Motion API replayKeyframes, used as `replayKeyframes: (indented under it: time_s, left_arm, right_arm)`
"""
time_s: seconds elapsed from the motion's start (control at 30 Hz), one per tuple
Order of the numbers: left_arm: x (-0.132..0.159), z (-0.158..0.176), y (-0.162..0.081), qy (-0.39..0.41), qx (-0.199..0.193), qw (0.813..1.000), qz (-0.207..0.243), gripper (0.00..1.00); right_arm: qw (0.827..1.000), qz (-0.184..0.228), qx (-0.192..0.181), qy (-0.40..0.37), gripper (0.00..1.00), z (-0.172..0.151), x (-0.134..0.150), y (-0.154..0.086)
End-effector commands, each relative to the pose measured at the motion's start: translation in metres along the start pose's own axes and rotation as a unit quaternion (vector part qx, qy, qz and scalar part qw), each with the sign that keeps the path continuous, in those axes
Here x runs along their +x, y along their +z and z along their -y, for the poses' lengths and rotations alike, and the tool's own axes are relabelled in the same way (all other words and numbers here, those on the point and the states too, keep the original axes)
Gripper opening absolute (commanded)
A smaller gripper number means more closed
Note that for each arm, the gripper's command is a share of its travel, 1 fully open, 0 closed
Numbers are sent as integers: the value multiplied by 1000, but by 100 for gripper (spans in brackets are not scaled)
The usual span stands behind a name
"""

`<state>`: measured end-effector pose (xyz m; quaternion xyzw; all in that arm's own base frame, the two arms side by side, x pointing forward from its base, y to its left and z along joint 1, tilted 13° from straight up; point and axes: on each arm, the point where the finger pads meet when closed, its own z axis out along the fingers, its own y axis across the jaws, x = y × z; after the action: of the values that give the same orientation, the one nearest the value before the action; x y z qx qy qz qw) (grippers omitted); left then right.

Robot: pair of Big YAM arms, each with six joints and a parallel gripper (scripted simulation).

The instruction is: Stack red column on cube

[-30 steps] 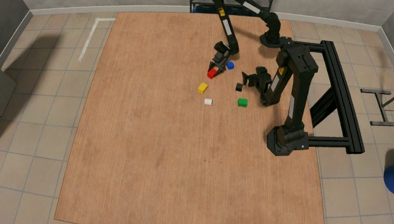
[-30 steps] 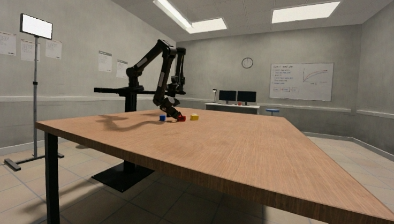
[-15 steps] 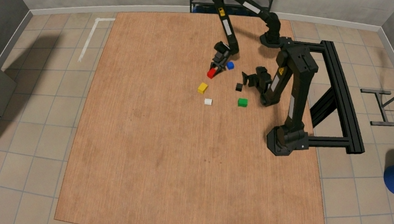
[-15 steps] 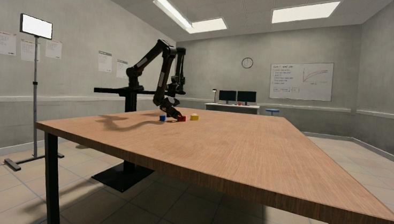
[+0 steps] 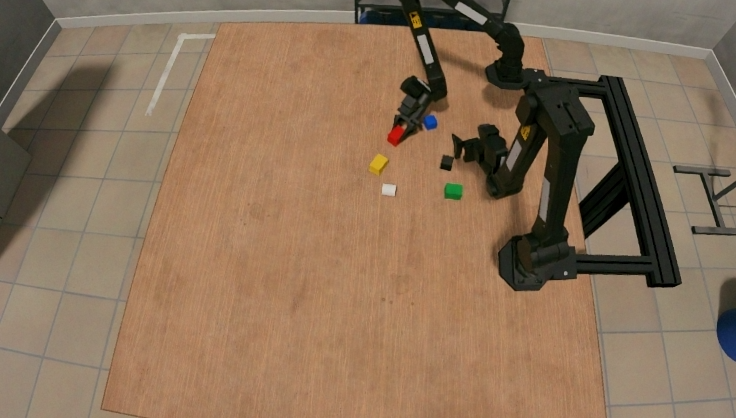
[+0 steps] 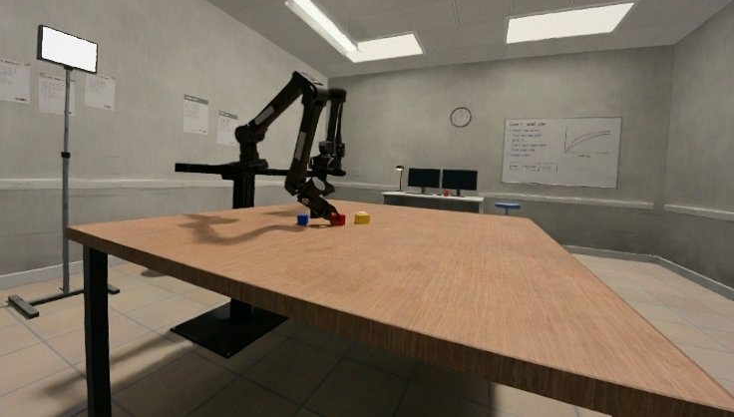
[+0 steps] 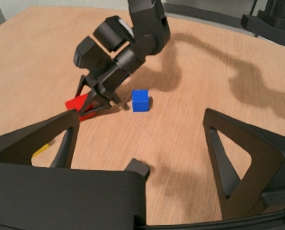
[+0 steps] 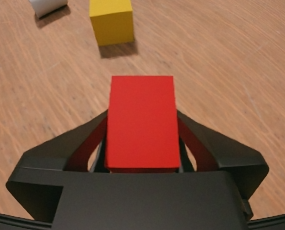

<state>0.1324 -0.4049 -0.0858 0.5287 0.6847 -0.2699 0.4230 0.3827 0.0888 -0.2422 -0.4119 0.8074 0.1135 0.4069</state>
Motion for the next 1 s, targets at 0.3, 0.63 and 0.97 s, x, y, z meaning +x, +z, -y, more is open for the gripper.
replayKeyframes:
  time_s: [0.3, 0.63, 0.97]
  left_arm:
    - [-7, 0, 0, 1, 1, 1000, 12, 100]
    - [-7, 0, 0, 1, 1, 1000, 12, 100]
    - [-7, 0, 0, 1, 1, 1000, 12, 100]
  right_arm:
    - [999, 12, 16, -32, 35, 0, -34, -59]
    - [1000, 2, 5, -25, 35, -35, -34, -157]
    - [1000, 6, 3, -9, 35, -47, -38, -193]
